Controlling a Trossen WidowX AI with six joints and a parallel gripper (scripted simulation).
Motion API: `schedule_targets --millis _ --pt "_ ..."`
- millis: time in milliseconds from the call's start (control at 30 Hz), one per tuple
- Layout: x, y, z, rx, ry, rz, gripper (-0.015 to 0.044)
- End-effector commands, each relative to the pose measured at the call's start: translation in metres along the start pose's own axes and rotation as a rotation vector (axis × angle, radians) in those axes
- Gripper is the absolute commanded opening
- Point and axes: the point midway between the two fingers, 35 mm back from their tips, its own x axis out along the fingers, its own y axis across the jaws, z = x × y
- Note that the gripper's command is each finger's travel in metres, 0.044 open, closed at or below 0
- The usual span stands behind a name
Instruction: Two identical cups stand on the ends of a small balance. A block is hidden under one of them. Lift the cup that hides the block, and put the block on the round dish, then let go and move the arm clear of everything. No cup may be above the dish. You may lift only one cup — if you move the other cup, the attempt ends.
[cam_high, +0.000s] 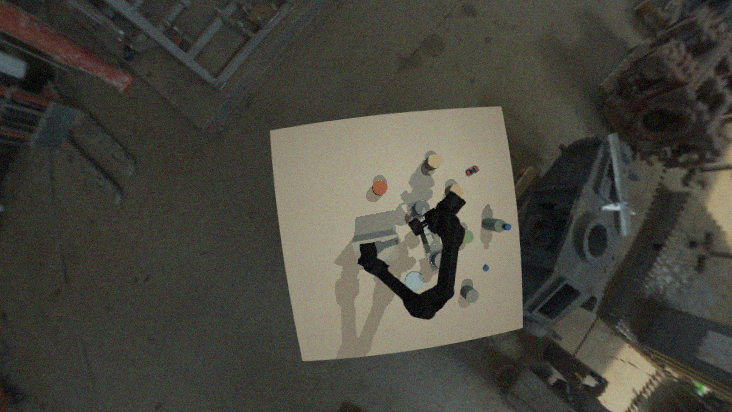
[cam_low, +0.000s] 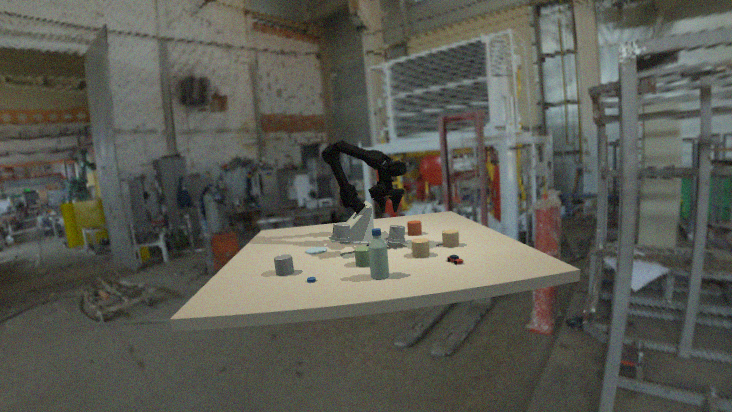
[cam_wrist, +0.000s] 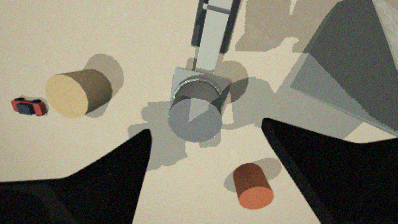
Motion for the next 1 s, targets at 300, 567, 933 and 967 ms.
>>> schedule_targets --millis 300,567,933,967 --pt "0.037 0.014 -0.022 0.267 0.017 -0.124 0.044" --pt "0.052 0.012 -0.023 0.267 0.017 -0.124 0.044" --pt "0.069 0.011 -0.023 0.267 0.017 -0.123 0.044" --pt "0.071 0.011 -0.023 0.267 0.017 -0.123 0.044"
